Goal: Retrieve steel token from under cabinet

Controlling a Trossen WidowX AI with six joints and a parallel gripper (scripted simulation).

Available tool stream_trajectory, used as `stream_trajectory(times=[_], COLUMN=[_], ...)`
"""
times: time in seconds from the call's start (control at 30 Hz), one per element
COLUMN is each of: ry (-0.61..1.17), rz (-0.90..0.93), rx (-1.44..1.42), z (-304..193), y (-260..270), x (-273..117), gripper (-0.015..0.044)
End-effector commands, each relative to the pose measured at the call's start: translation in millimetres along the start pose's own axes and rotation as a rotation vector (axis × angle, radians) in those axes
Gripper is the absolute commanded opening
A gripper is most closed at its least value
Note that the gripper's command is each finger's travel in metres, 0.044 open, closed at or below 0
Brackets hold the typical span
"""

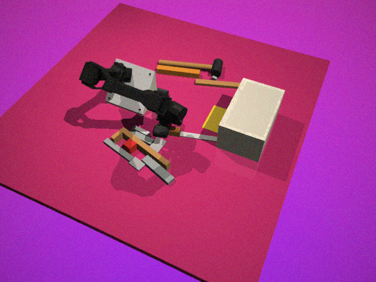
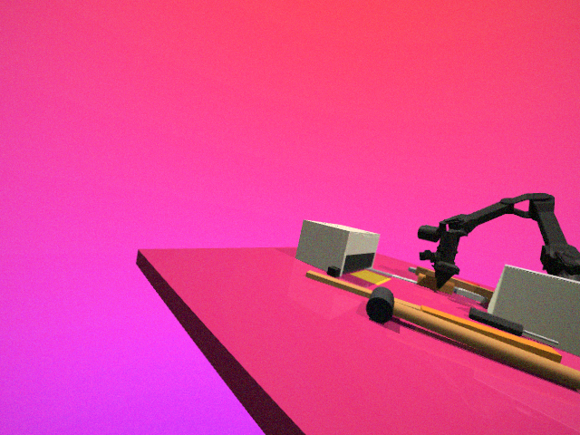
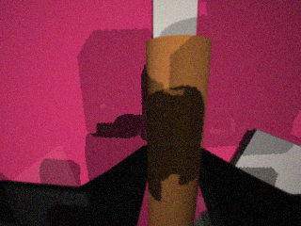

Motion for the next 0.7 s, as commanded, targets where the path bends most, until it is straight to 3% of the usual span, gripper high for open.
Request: stream_trajectory(times=[0.0,0.67], ry=[0.000,-0.001], rz=[-0.002,-0.002], rx=[0.003,0.005], z=[7,30], y=[2,5], x=[0,0], gripper=[0.0000,0.0000])
Point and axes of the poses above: the point midway between the two fingers, 35 mm back from their tips, its own x axis out along the fingers, its own y axis across the jaws, z = x × y, the point moved 8 cm from there along -x, back along the fingers, and after that the axes turned 12 degrees about x, right-handed, at the moved point
